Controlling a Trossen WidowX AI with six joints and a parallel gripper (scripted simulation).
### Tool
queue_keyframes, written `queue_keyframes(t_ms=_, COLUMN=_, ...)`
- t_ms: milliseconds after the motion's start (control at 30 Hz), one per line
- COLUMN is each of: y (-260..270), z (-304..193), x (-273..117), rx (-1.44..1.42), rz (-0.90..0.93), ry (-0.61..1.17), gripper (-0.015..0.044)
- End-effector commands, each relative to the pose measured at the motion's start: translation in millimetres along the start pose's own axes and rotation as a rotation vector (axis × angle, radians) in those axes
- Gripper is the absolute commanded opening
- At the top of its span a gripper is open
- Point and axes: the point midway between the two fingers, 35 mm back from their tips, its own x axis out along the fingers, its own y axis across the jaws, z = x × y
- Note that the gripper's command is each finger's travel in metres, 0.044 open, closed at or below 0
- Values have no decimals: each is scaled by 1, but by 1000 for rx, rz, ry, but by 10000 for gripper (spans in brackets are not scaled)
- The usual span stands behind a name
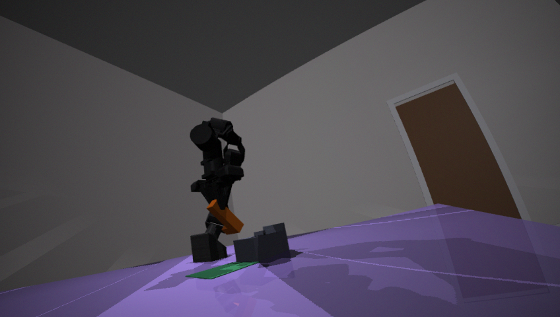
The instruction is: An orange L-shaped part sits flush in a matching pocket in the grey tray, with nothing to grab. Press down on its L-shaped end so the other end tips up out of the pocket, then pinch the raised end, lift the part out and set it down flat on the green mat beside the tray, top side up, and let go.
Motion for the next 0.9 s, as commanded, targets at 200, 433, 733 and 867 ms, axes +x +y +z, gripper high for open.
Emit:
queue_keyframes(t_ms=200, y=1, z=-31, x=-1, rx=-5, rz=-3, ry=7, gripper=0)
queue_keyframes(t_ms=433, y=1, z=-31, x=7, rx=-5, rz=-4, ry=7, gripper=0)
queue_keyframes(t_ms=733, y=0, z=-31, x=21, rx=-5, rz=-4, ry=7, gripper=0)
queue_keyframes(t_ms=867, y=0, z=-31, x=27, rx=-5, rz=-4, ry=7, gripper=0)
